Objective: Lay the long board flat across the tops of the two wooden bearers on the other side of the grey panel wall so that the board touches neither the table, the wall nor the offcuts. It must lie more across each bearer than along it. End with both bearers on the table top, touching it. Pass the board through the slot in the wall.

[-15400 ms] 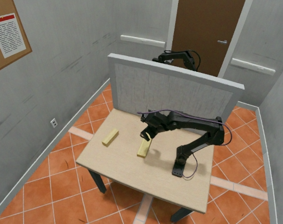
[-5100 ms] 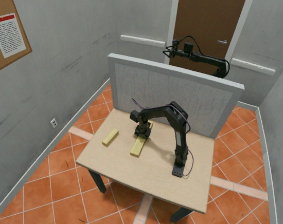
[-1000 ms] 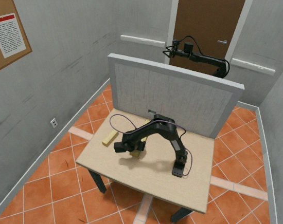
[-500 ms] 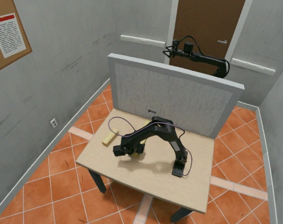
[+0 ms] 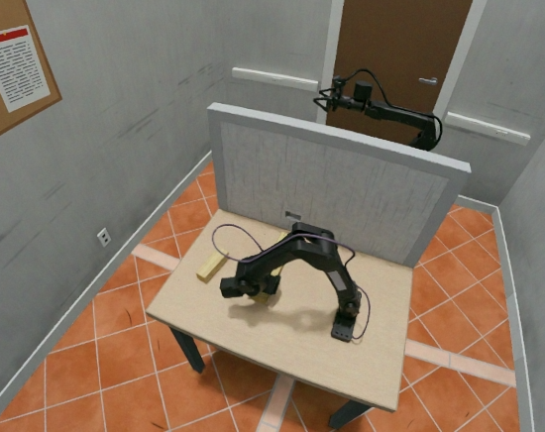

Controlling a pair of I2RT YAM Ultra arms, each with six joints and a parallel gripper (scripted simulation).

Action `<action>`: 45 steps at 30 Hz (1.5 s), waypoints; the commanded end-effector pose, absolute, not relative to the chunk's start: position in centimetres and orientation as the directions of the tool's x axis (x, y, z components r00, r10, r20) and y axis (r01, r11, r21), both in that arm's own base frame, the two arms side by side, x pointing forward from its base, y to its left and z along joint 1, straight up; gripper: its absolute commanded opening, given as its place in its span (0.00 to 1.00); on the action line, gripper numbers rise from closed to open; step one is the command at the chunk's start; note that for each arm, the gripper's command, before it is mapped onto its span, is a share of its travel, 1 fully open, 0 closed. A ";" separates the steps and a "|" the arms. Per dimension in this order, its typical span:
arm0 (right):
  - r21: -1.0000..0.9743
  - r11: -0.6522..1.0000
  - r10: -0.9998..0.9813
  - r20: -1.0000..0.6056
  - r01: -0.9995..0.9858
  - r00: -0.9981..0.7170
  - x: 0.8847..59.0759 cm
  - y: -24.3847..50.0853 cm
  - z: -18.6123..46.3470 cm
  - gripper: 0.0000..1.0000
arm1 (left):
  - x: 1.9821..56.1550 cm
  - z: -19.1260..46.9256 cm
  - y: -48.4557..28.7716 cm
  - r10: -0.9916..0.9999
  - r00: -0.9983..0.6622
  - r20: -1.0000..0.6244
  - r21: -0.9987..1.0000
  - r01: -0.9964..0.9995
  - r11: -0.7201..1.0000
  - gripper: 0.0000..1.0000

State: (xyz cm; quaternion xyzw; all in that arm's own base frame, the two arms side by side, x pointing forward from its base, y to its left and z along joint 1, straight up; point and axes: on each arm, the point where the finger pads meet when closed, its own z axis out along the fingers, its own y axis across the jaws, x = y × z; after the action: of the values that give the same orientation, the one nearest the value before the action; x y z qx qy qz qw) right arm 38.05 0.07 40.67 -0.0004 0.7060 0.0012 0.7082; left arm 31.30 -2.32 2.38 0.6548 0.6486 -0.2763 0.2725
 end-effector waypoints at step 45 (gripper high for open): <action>0.003 1.000 0.005 -0.998 -0.020 0.067 38.1 0.6 43.3 1.00 | 32.9 2.8 -4.3 0.687 0.021 -0.727 0.045 0.999 0.017 0.00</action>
State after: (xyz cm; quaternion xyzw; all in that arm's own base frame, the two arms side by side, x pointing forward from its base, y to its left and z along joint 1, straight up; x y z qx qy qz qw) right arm 38.05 0.07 40.67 -0.0004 0.7060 0.0012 0.7082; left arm 31.34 -4.23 0.10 0.6483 0.6550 -0.2745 0.2745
